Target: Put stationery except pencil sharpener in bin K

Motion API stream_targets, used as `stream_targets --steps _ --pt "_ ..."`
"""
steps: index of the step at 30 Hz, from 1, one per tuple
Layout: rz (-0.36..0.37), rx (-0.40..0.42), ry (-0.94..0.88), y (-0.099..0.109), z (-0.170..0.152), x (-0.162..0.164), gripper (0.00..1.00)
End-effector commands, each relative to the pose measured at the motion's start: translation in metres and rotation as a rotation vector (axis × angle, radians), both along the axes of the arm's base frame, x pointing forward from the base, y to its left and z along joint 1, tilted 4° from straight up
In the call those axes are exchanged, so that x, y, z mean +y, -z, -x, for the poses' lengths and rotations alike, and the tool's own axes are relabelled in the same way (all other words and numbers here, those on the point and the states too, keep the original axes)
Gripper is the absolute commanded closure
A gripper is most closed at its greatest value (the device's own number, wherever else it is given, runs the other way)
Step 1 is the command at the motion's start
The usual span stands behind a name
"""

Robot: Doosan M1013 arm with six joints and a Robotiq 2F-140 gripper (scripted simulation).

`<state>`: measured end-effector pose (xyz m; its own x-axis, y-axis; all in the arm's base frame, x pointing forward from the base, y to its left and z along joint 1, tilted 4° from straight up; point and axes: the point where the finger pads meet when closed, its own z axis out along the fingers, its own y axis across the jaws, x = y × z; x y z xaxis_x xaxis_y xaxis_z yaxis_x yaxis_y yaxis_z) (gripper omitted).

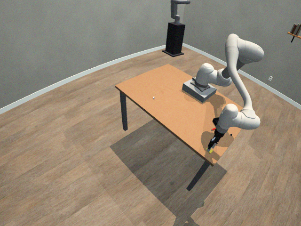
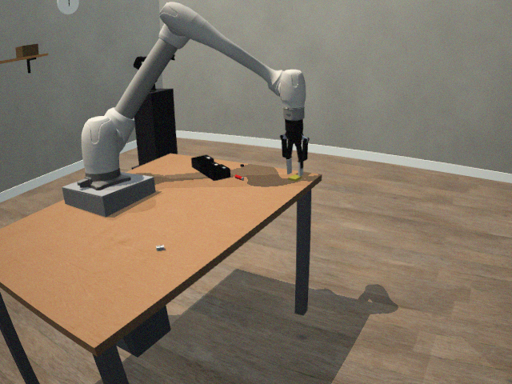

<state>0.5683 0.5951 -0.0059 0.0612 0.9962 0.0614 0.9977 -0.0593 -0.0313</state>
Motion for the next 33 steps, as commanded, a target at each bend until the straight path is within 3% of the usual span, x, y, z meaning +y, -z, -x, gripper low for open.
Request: stream_targets --steps 1,12,33 --pt "0.003 0.006 -0.001 0.005 0.005 -0.002 0.60" --pt "0.003 0.006 -0.001 0.017 0.006 -0.001 0.60" --pt "0.003 0.006 -0.001 0.017 0.006 -0.001 0.60"
